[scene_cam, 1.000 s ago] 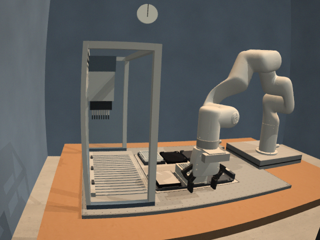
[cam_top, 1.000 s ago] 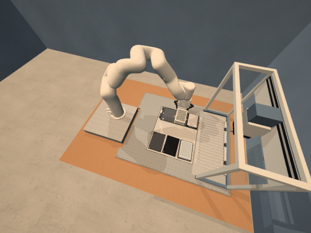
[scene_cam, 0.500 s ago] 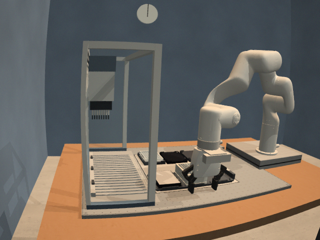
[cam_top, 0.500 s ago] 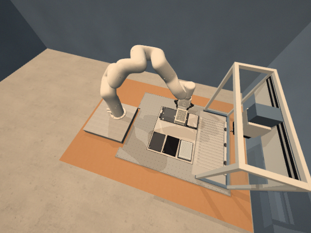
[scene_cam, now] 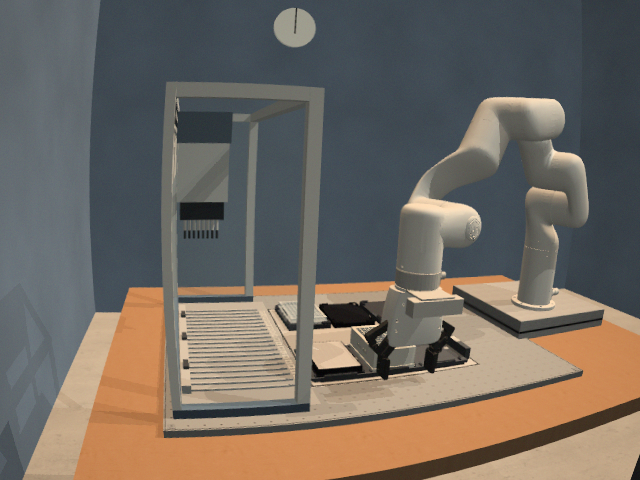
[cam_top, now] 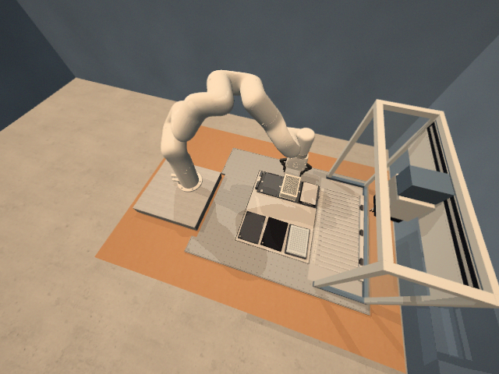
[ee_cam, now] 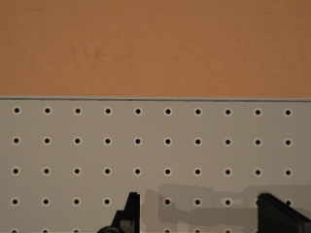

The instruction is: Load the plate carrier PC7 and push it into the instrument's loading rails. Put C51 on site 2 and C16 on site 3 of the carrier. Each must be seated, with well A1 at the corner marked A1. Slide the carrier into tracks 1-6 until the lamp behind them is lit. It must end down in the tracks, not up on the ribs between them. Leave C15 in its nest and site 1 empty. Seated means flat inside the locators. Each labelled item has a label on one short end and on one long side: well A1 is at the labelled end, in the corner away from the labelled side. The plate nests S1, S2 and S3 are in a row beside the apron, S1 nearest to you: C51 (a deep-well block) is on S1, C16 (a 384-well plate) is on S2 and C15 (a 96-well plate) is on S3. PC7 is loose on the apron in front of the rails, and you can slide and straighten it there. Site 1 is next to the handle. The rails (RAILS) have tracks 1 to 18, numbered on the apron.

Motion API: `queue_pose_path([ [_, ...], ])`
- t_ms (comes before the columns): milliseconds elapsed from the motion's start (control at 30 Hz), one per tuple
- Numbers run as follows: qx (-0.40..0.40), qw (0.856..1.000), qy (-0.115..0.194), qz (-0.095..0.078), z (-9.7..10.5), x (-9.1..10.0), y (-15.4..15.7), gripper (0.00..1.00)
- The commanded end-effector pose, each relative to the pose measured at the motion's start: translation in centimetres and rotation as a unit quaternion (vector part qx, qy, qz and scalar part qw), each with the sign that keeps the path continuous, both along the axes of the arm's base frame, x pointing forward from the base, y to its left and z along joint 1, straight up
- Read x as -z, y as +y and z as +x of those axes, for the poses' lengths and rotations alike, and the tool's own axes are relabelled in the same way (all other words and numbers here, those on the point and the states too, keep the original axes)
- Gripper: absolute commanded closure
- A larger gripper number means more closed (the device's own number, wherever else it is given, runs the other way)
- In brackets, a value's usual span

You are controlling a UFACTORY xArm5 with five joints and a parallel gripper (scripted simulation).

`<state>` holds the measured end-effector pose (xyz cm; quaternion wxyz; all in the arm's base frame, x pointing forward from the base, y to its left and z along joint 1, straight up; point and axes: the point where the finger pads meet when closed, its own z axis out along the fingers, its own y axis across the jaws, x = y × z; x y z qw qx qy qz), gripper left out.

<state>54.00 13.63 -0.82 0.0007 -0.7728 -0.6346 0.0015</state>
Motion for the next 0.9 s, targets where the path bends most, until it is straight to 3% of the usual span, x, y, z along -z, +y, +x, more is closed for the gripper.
queue_pose_path([
  [0, 0.0, 1.0, -0.002, 0.001, 0.1, -0.8, 0.0, 0.0],
  [867, 0.0, 1.0, -0.002, 0.001, 0.1, -4.7, 0.0, 0.0],
])
